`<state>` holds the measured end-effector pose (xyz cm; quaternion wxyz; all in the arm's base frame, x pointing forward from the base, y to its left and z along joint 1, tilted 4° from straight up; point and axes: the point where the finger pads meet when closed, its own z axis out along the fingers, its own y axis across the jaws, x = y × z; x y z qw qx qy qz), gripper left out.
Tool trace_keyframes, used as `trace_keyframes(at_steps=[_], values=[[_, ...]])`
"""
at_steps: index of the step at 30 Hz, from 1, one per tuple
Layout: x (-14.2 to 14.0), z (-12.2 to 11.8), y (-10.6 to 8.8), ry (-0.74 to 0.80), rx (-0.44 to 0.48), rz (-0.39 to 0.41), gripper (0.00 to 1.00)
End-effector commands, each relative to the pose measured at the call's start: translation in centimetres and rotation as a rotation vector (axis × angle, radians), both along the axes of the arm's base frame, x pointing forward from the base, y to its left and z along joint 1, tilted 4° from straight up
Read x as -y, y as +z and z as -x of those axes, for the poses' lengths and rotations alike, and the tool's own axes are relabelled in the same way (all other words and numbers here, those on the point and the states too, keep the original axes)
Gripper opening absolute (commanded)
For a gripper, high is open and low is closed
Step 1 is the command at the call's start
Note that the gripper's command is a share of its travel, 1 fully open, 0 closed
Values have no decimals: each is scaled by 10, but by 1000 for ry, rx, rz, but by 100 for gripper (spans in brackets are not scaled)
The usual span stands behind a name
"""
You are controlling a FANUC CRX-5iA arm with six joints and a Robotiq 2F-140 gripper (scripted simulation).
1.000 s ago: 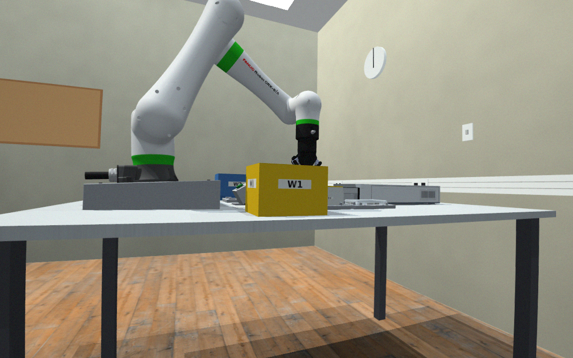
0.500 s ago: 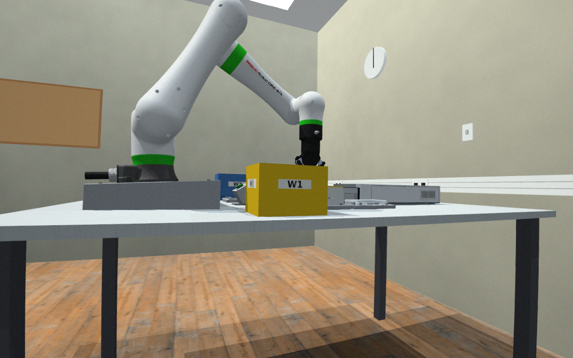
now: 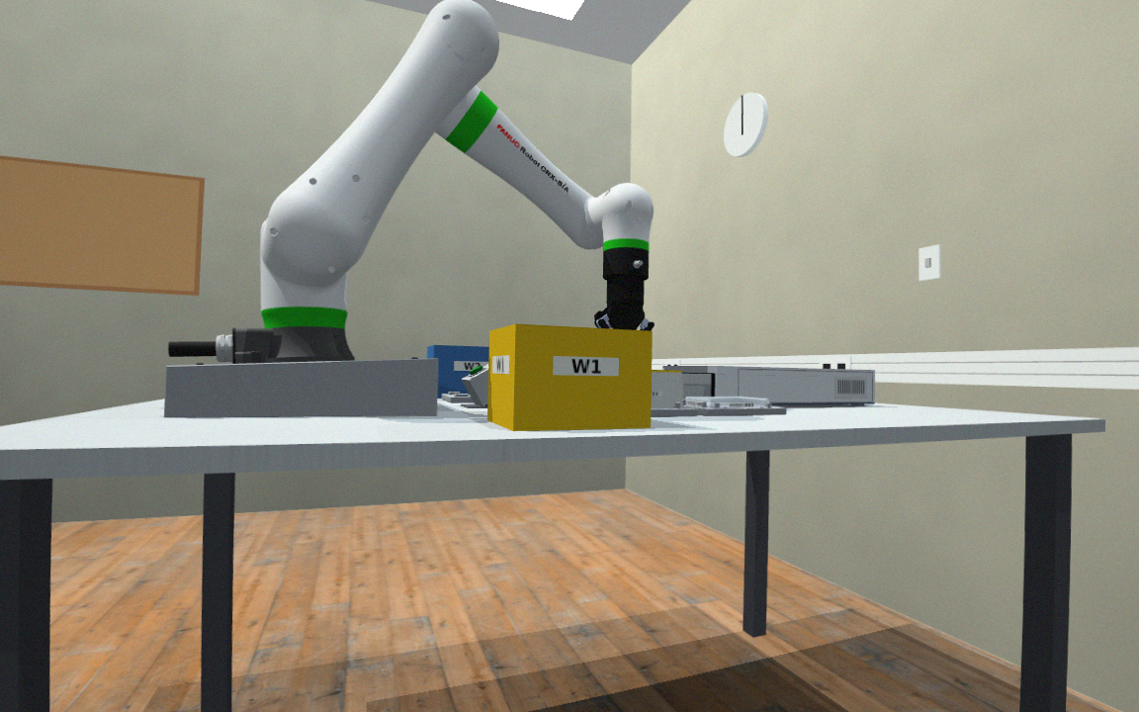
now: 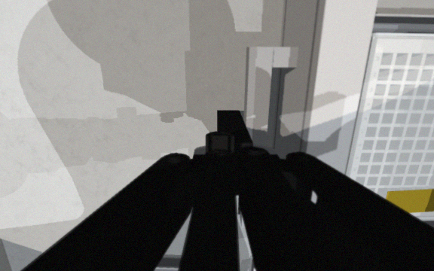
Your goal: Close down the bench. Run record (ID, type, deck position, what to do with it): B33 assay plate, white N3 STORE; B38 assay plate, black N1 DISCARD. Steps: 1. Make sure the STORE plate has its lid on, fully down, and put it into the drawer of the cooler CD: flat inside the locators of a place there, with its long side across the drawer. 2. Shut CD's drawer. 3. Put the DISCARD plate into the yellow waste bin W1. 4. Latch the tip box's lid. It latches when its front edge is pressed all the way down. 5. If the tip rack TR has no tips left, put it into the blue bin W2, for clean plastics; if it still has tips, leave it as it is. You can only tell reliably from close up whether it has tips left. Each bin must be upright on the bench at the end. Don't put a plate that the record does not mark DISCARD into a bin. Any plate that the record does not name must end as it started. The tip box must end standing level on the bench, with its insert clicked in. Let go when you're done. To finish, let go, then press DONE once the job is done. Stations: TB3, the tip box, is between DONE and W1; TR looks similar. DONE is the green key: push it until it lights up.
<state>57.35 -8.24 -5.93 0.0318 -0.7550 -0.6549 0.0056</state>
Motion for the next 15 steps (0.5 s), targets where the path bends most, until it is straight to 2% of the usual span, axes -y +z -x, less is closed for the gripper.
trace_keyframes(at_steps=[1, 15], values=[[1, -4, 1, 0, 2, 0, 10], [3, -21, 0, 0, 2, 0, 10]])
